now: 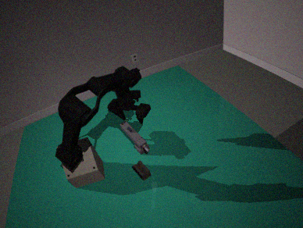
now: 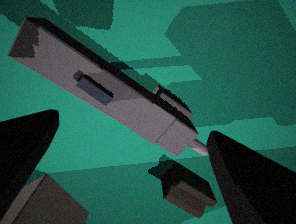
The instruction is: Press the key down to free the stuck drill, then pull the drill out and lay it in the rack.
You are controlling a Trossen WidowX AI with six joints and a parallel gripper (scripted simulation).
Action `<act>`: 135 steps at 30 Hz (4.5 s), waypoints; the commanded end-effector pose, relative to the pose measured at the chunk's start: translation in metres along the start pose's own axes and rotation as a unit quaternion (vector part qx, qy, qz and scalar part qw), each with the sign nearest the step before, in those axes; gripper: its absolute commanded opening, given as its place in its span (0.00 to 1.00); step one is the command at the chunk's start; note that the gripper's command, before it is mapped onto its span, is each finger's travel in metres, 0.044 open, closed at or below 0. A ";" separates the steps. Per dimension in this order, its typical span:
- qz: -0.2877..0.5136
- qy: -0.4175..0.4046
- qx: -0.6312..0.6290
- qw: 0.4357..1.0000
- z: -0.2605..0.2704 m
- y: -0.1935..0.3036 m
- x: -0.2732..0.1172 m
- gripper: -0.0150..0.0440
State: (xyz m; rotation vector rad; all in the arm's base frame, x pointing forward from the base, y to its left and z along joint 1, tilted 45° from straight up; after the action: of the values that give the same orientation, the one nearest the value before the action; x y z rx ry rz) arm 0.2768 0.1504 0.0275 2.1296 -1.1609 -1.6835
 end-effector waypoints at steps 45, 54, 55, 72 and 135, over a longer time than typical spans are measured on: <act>0.019 -0.009 -0.517 0.856 -0.076 0.091 0.078 1.00; 0.019 -0.009 -0.517 0.856 -0.075 0.089 0.089 1.00; 0.019 -0.009 -0.517 0.856 -0.074 0.088 0.091 1.00; 0.019 -0.009 -0.517 0.856 -0.069 0.085 0.118 1.00; 0.020 -0.009 -0.517 0.856 -0.088 0.102 0.124 0.25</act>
State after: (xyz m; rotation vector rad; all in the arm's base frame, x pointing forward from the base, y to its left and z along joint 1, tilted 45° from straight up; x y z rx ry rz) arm 0.3112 -0.0254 0.0176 1.3550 -0.1350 -1.7131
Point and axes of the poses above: the point midway between the two fingers, 35 mm back from their tips, its own x axis out along the fingers, its own z axis across the jaws, y = z × x, the point moved 8 cm from there along -x, back along the fingers, and after that the axes turned 14 degrees about -x, right-handed, at the moved point
